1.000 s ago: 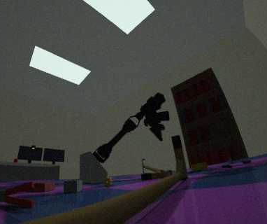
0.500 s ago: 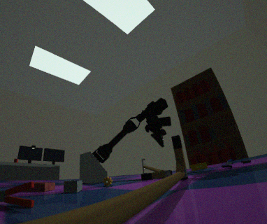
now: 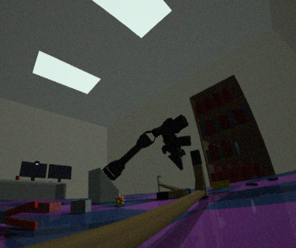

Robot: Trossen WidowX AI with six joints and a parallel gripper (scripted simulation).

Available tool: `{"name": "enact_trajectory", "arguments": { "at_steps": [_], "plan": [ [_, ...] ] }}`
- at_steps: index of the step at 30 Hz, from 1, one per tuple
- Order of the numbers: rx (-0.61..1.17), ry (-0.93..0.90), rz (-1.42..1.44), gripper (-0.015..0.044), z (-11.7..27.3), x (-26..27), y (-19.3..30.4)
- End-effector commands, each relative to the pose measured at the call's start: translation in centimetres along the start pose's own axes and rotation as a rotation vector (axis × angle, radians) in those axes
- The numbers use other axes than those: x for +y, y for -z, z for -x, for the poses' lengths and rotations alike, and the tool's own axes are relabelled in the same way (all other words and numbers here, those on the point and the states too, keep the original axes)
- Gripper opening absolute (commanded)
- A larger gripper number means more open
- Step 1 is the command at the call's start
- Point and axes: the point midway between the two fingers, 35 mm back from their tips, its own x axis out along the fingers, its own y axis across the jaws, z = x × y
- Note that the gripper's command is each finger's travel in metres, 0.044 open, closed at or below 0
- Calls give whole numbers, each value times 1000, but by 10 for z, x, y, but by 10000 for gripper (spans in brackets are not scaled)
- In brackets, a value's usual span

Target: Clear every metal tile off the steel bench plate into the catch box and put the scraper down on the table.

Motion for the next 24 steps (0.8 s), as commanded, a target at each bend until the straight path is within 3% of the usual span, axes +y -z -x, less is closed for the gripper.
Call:
{"name": "enact_trajectory", "arguments": {
  "at_steps": [1,24],
  "plan": [
    [0,3,-3,0,-7,0,3],
    [1,3,-2,0,-28,16,1]
  ]
}}
